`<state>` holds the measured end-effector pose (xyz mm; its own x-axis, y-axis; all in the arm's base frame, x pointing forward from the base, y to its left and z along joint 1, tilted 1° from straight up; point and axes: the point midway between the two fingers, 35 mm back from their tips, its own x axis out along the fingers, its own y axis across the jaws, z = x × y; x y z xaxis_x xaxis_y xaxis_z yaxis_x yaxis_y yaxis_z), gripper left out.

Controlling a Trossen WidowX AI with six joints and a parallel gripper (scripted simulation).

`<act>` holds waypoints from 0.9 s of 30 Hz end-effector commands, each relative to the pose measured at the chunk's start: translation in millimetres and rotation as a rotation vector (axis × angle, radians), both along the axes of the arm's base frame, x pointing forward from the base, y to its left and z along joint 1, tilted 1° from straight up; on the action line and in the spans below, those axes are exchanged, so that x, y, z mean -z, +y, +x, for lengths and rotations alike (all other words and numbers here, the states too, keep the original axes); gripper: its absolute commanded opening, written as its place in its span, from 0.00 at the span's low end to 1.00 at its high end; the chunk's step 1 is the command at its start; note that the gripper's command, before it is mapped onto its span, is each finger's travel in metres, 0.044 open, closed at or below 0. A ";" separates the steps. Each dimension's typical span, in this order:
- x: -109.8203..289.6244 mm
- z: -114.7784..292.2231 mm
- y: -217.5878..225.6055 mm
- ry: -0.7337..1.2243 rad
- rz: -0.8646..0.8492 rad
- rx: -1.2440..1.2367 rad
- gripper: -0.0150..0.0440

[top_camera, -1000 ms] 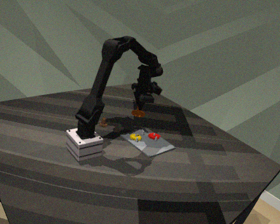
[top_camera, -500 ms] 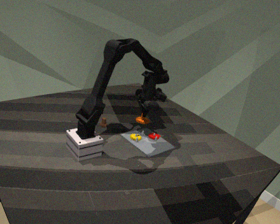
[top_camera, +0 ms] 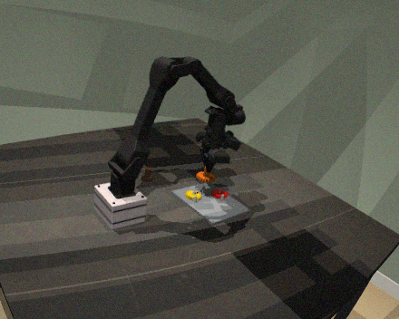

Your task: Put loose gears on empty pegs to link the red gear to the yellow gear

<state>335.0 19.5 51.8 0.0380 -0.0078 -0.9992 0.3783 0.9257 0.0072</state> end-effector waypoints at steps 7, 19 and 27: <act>-1.2 -0.1 -0.4 0.002 0.001 -0.005 0.25; 1.8 0.2 -0.1 0.002 0.000 -0.033 0.25; 13.2 0.0 -0.2 0.003 -0.004 -0.127 0.25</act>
